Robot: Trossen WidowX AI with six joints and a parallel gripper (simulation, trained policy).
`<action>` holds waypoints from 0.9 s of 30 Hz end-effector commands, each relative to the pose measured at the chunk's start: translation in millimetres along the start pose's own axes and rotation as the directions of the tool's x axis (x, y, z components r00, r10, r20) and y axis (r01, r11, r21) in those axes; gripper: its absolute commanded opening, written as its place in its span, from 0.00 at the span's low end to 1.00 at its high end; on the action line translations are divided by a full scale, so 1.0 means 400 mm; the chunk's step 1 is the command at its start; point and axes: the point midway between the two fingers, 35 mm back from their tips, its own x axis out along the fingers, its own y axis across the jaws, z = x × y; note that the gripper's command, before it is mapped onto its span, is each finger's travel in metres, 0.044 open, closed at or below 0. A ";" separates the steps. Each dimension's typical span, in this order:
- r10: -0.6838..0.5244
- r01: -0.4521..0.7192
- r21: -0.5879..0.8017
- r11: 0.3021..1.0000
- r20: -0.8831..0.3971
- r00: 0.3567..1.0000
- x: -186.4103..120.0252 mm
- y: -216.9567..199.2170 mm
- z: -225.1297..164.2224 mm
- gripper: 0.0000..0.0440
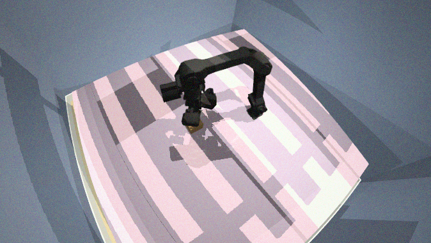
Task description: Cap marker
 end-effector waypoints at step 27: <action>0.006 0.004 -0.093 0.996 0.106 0.994 0.102 0.017 0.055 0.69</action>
